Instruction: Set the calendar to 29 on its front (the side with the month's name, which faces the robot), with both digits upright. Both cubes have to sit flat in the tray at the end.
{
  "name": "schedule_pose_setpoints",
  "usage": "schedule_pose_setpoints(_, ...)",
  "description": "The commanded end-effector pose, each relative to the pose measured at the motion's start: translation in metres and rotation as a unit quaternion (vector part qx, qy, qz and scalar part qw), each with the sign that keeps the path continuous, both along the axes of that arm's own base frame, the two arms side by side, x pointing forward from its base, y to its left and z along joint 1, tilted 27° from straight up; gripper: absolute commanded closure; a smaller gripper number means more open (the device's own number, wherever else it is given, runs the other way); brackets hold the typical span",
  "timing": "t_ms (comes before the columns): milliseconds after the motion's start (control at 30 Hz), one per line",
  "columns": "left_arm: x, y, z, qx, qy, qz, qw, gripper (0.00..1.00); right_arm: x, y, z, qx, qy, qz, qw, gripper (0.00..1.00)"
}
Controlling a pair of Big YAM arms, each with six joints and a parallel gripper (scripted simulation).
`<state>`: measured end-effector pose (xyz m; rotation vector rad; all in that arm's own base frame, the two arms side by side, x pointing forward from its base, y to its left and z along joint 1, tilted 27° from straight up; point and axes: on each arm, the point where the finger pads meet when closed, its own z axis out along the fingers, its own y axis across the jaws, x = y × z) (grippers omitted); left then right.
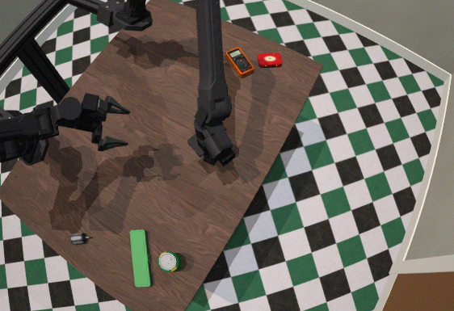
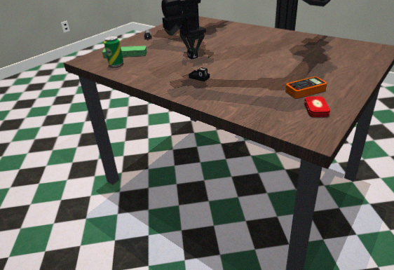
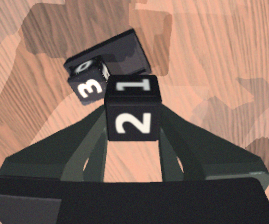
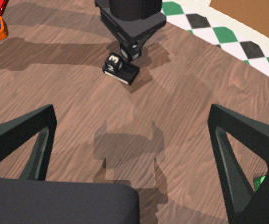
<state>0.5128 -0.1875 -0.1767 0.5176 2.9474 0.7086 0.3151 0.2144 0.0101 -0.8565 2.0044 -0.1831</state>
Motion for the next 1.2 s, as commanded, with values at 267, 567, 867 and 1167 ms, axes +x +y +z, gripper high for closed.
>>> schedule_pose_setpoints(267,0.0097,0.0013,-0.0094,0.035,0.108,-0.221,0.969,0.76,0.0049,0.0069,0.0055,0.006,-0.006,0.002,1.000,0.00)
schedule_pose_setpoints(567,0.0107,0.0044,-0.0108,0.056,0.177,-0.359,0.915,0.76,0.0049,0.0069,0.0055,0.006,-0.006,0.002,1.000,0.00)
schedule_pose_setpoints(867,0.0108,0.0049,-0.0122,0.074,0.236,-0.480,0.841,0.76,0.0049,0.0069,0.0055,0.006,-0.006,0.002,1.000,0.00)
schedule_pose_setpoints(1167,0.0102,0.0033,-0.0125,0.074,0.234,-0.476,0.845,0.76,0.0049,0.0069,0.0055,0.006,-0.006,0.002,1.000,0.00)
